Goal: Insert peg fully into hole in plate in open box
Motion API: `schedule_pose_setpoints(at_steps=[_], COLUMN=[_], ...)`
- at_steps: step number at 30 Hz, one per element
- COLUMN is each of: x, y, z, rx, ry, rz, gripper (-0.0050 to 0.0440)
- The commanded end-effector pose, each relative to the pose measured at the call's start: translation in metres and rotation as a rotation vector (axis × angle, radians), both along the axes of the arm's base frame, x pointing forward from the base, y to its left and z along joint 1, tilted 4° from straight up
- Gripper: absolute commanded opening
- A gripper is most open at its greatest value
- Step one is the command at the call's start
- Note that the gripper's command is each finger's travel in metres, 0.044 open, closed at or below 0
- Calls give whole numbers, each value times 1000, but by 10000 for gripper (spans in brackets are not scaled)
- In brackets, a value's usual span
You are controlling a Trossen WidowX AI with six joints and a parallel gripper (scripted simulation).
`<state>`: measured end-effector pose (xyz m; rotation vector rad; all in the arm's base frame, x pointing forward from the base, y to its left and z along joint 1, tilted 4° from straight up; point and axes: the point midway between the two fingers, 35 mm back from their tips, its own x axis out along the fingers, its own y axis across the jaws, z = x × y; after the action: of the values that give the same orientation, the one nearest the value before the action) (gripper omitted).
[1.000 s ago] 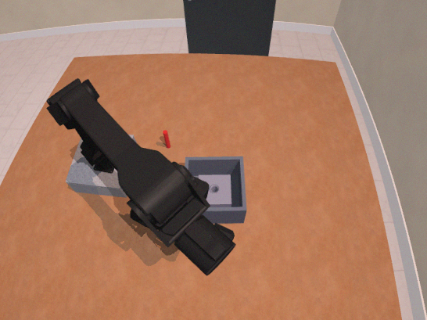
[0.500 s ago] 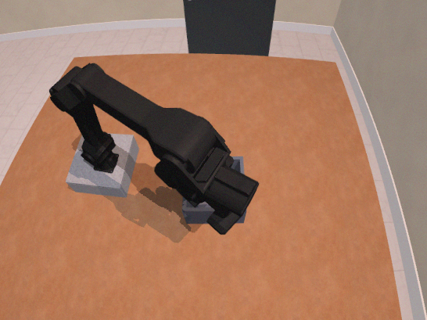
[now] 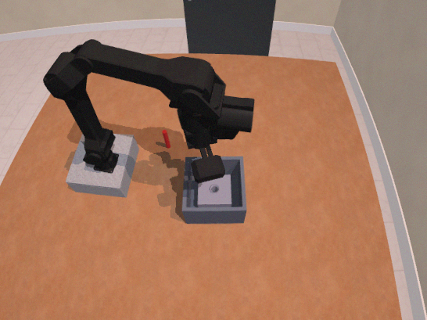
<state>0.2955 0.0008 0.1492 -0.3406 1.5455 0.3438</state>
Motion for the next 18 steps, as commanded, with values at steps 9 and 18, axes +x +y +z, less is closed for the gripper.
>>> schedule_pose_setpoints(at_steps=[9, 18], x=[-38, -85], y=[60, 107], z=[-11, -25], rx=[-36, -49], ry=[-1, -30], rz=[-351, -758], gripper=[440, 440])
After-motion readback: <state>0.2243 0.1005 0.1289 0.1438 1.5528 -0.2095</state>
